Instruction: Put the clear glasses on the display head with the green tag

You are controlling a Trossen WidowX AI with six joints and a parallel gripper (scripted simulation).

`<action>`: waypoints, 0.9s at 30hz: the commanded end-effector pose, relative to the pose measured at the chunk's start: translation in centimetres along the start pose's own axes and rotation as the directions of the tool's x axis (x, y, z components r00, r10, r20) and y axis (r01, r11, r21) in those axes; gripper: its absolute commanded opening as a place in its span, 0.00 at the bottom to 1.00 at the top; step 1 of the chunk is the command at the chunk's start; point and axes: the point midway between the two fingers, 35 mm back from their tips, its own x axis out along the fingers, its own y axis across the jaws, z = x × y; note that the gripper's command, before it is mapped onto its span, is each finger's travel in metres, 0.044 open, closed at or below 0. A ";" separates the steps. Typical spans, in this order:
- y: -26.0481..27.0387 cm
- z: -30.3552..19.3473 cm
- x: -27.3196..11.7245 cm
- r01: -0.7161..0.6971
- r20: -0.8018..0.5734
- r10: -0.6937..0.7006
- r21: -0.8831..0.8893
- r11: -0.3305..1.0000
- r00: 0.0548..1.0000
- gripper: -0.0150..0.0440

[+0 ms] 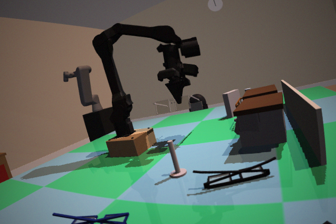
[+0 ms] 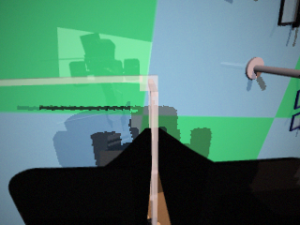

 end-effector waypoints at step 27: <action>-5.7 0.3 2.6 -0.025 -0.002 0.182 0.989 0.149 0.983 0.25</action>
